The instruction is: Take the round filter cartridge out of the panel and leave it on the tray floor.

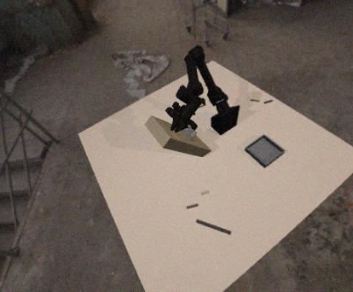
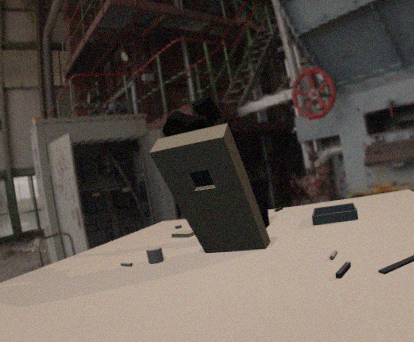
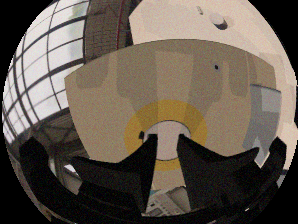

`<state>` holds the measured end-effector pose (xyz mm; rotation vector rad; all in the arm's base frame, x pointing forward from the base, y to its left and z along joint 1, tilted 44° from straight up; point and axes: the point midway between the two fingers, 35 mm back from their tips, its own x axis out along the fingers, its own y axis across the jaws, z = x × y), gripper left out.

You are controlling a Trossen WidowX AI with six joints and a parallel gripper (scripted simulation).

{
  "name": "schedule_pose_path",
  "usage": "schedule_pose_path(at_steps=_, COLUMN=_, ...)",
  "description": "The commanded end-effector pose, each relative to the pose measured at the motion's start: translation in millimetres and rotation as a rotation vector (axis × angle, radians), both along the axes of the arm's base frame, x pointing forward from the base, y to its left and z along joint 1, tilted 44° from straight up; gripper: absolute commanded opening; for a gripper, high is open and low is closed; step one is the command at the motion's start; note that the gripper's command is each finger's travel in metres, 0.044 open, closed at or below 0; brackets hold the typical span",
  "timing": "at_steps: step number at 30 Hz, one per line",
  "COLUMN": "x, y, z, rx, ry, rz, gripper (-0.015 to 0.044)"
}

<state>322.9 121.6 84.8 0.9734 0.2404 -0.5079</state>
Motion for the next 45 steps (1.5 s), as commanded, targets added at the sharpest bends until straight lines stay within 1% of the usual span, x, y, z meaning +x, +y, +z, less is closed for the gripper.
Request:
schedule_pose_path(at_steps=1, x=3.7, y=-0.8, z=-0.9, rx=0.153, ry=-0.044, rz=-0.066, gripper=0.0)
schedule_pose_path(at_steps=11, x=3.2, y=-0.6, z=-0.7, rx=0.446, ry=-0.147, rz=-0.209, gripper=0.0)
schedule_pose_path(at_steps=16, x=0.9, y=0.9, z=0.1, rx=0.407, ry=-0.131, rz=-0.191, gripper=0.0)
schedule_pose_path(at_steps=31, x=-59.1, y=21.8, z=28.8, rx=0.326, ry=-0.098, rz=-0.153, gripper=0.0)
schedule_pose_path(at_steps=39, x=-62.0, y=21.8, z=30.1, rx=0.322, ry=-0.099, rz=-0.15, gripper=0.0)
schedule_pose_path(at_steps=45, x=-68.4, y=10.7, z=18.3, rx=0.322, ry=-0.098, rz=-0.15, gripper=0.0)
